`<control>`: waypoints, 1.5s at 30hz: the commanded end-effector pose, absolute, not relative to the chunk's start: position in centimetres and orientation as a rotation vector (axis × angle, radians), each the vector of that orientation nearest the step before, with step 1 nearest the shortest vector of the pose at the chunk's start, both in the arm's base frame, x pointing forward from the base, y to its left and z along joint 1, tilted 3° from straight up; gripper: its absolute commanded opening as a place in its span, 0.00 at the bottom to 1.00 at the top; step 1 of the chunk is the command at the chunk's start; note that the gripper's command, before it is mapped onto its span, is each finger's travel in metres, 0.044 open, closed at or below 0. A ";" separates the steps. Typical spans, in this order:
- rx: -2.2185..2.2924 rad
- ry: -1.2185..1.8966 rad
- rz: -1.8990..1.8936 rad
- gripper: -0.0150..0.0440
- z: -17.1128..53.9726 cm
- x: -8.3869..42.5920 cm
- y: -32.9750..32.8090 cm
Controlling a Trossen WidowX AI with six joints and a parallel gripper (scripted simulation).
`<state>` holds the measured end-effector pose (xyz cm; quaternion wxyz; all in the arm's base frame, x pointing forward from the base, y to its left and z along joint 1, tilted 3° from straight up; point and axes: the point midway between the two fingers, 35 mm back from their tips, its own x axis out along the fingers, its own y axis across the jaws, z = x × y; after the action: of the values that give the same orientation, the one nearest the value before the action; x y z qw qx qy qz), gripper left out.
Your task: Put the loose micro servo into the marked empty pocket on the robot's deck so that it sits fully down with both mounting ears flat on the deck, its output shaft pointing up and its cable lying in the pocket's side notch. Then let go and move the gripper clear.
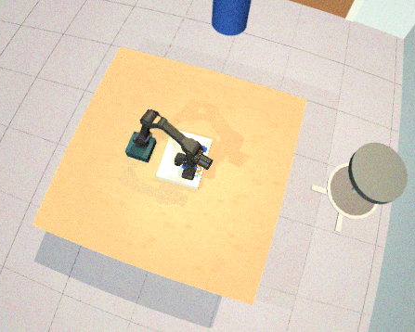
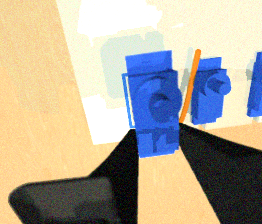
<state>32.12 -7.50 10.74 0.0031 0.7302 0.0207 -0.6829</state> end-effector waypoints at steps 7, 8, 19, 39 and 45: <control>2.294 0.059 -2.140 0.25 10.7 33.5 -7.5; 2.294 0.059 -2.140 0.25 10.6 33.5 -7.5; 2.295 0.059 -2.140 0.25 9.0 33.7 -7.4; 2.295 0.060 -2.140 0.25 8.3 33.8 -7.4; 2.295 0.060 -2.140 0.25 7.8 33.8 -7.4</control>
<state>33.74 -7.37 8.11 0.0030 0.7309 0.0208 -0.6822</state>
